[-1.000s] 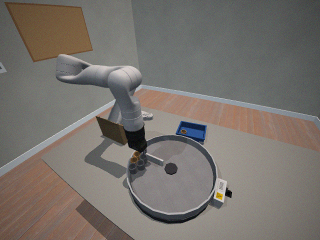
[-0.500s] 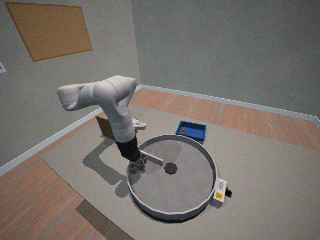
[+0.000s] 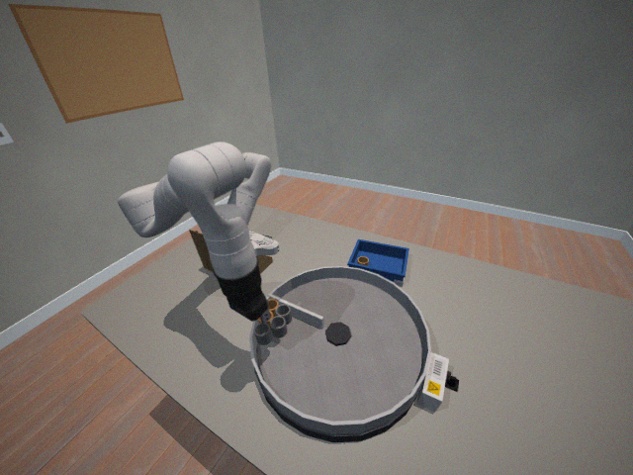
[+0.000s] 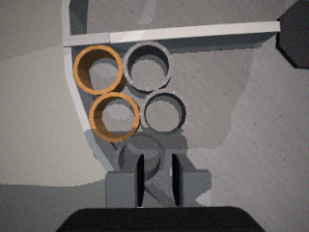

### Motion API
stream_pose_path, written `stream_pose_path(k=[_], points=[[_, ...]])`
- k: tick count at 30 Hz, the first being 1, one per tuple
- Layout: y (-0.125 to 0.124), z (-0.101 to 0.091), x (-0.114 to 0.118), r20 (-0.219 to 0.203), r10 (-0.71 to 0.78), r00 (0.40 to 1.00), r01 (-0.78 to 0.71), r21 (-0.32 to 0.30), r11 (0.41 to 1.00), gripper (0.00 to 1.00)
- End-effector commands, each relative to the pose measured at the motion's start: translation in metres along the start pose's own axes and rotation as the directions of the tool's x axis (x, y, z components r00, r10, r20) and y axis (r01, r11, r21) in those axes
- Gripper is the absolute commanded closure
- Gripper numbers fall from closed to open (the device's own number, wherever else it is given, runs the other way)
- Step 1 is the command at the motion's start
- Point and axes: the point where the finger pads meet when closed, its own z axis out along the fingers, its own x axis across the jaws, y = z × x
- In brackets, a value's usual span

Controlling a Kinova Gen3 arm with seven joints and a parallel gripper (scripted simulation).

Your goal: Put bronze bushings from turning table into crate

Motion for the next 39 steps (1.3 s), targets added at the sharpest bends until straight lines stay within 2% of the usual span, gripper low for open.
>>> stream_pose_path(k=[1, 11, 12, 16, 28, 29, 39], points=[[0.0004, 0.0007, -0.0016, -0.001, -0.060, 0.998, 0.060, 0.003, 0.998, 0.55], [0.0004, 0.0007, -0.0016, -0.001, -0.060, 0.998, 0.060, 0.003, 0.998, 0.55], [0.0000, 0.0007, -0.0005, -0.001, -0.011, 1.000, 0.011, 0.003, 1.000, 0.55], [0.0004, 0.0008, -0.0016, -0.001, -0.060, 0.998, 0.060, 0.003, 0.998, 0.55], [0.0004, 0.0008, -0.0016, -0.001, -0.060, 0.998, 0.060, 0.003, 0.998, 0.55], [-0.0001, 0.0008, -0.0005, -0.001, -0.011, 1.000, 0.011, 0.003, 1.000, 0.55], [0.0004, 0.0008, -0.0016, -0.001, -0.060, 0.998, 0.060, 0.003, 0.998, 0.55]])
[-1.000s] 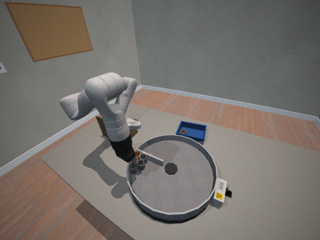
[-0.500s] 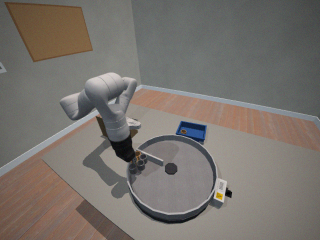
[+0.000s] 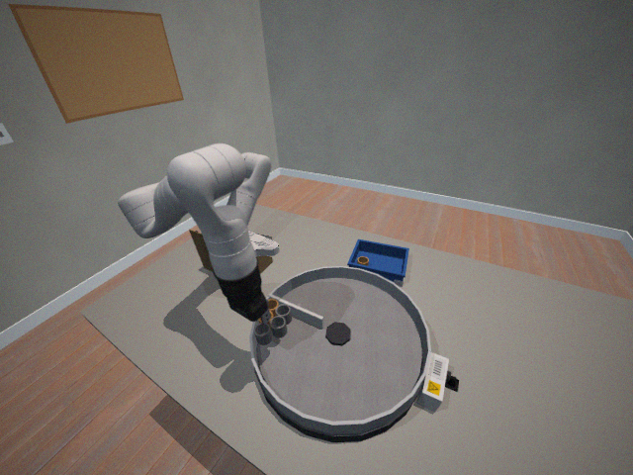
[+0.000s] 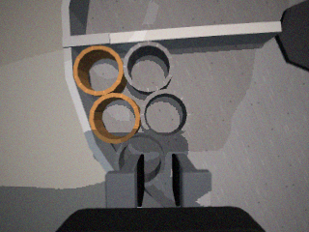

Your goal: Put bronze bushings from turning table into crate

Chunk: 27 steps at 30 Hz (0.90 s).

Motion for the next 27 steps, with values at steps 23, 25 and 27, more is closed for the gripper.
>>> stream_pose_path(k=[23, 25, 27], points=[[0.000, 0.014, 0.000, -0.001, -0.020, 1.000, 0.020, -0.002, 1.000, 0.55], [0.001, 0.019, 0.000, -0.002, -0.012, 1.000, 0.012, -0.003, 1.000, 0.55], [0.001, 0.025, 0.000, -0.002, -0.021, 1.000, 0.021, -0.003, 1.000, 0.55]])
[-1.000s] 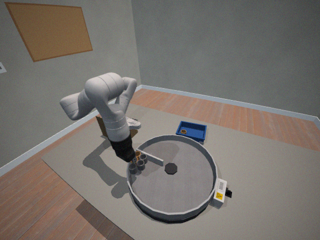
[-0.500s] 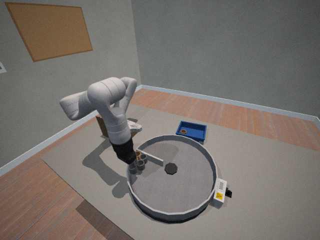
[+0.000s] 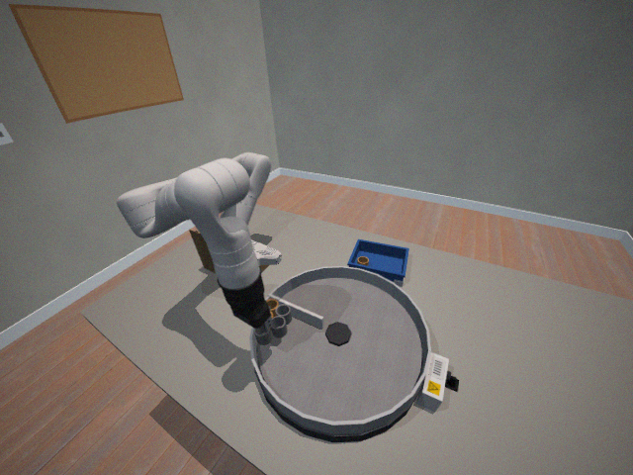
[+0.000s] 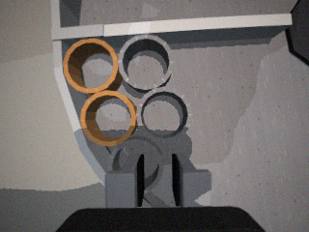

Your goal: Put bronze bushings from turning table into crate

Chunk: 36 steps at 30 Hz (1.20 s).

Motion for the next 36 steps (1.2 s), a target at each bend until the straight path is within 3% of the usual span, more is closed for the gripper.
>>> stream_pose_path(k=[1, 13, 18, 36], points=[[0.001, 0.006, -0.002, 0.000, -0.017, 1.000, 0.017, -0.001, 1.000, 0.55], [0.001, 0.006, -0.002, 0.000, -0.017, 1.000, 0.017, -0.001, 1.000, 0.55], [0.001, 0.020, -0.002, 0.000, -0.021, 1.000, 0.021, -0.004, 1.000, 0.55], [0.001, 0.021, -0.003, 0.000, -0.053, 0.999, 0.053, 0.000, 0.999, 0.55]])
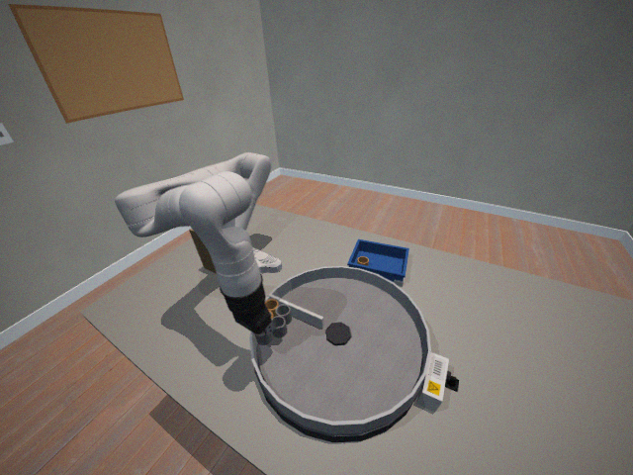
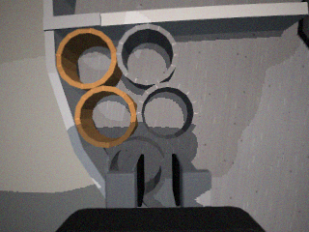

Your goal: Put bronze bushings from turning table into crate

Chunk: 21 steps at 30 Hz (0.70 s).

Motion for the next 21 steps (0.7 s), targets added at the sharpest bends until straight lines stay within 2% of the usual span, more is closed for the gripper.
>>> stream_pose_path(k=[1, 11, 12, 21], points=[[0.0003, 0.0008, -0.0014, -0.001, -0.050, 0.999, 0.050, 0.003, 0.999, 0.55], [0.0003, 0.0008, -0.0014, -0.001, -0.050, 0.999, 0.050, 0.003, 0.999, 0.55], [0.0005, -0.0007, -0.0002, -0.001, -0.009, 1.000, 0.009, -0.001, 1.000, 0.55], [0.0003, 0.0008, -0.0014, -0.001, -0.050, 0.999, 0.050, 0.003, 0.999, 0.55]])
